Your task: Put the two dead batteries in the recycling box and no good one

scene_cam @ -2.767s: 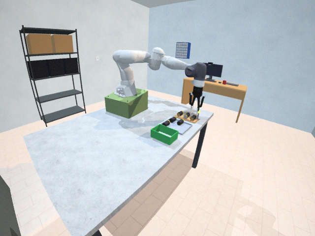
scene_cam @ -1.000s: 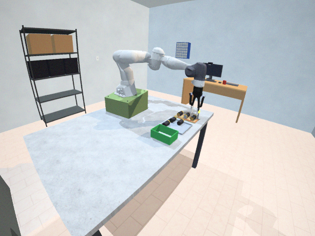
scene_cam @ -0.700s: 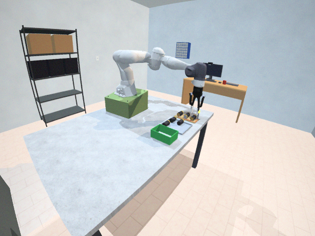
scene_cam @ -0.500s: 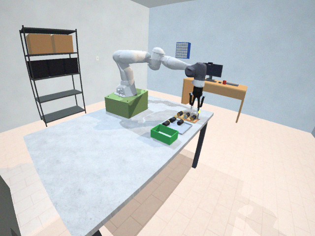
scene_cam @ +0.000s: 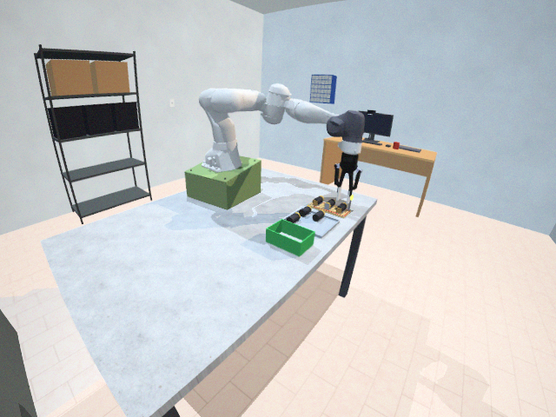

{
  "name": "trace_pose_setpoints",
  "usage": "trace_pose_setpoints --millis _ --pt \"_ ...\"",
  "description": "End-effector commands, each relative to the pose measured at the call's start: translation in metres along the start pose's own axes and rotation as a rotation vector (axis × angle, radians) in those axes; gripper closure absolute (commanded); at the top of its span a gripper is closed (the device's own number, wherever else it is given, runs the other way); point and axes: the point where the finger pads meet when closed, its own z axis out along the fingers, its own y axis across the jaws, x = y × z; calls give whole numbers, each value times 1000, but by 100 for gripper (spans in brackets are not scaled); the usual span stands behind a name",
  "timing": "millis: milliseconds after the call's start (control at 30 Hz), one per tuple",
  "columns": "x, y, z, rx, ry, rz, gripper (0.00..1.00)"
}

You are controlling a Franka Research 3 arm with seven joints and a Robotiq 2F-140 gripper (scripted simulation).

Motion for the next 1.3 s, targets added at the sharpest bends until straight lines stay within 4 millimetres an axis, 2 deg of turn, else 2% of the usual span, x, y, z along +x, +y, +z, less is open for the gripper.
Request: trace_pose_setpoints --millis 0,200,1033,1067,1267 --pt "-1 1 10 -3 -1 -2 71" --pt "-1 1 32 -3 -1 -2 71" --pt "-1 1 43 -3 -1 -2 71" --pt "-1 1 43 -3 -1 -2 84" --pt "-1 1 43 -3 -1 -2 84"
